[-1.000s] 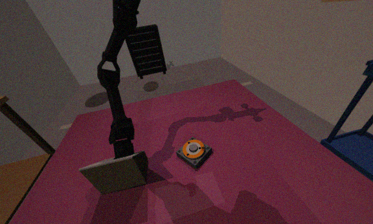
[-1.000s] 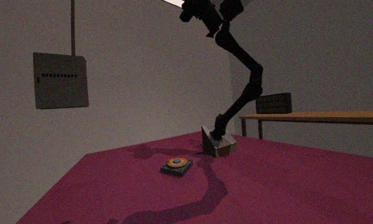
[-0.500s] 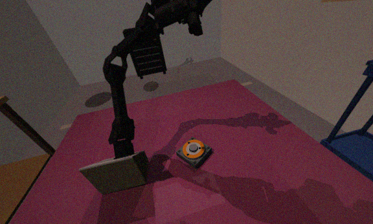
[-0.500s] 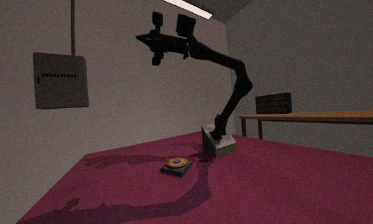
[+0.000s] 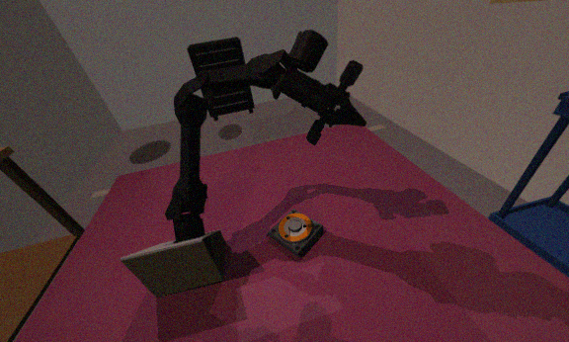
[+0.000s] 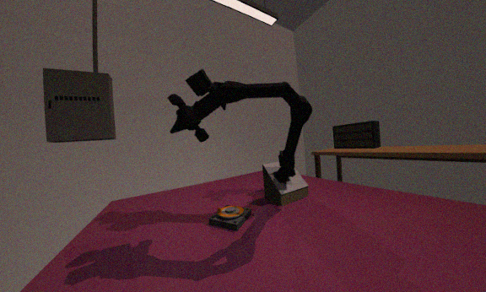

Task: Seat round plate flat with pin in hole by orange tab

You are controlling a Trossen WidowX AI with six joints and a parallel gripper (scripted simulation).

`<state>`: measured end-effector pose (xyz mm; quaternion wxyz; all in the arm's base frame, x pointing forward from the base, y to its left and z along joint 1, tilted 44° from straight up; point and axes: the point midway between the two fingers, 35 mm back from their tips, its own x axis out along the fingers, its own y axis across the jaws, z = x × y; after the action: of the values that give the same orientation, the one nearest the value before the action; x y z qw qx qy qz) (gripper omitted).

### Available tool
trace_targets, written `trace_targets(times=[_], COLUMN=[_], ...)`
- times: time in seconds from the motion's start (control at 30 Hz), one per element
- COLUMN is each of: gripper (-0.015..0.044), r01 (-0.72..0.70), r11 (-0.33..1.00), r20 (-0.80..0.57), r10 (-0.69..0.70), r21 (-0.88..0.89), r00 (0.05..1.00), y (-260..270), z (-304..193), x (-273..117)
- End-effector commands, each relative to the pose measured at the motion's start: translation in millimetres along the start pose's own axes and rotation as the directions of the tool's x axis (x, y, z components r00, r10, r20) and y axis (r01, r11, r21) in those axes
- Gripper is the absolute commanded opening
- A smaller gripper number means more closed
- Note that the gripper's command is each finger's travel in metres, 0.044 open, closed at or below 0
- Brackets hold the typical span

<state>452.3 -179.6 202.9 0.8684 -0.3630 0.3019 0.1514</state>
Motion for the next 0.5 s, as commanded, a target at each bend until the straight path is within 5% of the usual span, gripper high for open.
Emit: trace_targets(times=[0.0, 0.2, 0.4, 0.47], gripper=[0.0000, 0.0000, 0.0000, 0.0000], r01=[-0.237, -0.491, -0.468, -0.457], r11=[0.946, 0.662, 0.195, 0.172], r20=[-0.001, 0.025, 0.094, 0.099], r10=[0.244, 0.582, 0.845, 0.855], r21=[0.223, 0.566, 0.862, 0.873], r00=[0.970, 0.813, 0.526, 0.510], y=[64.9, 166.0, 265.7, 270.2], z=[-13.0, -23.8, -27.4, -27.4], x=[32.7, 53.3, 42.6, 41.3])
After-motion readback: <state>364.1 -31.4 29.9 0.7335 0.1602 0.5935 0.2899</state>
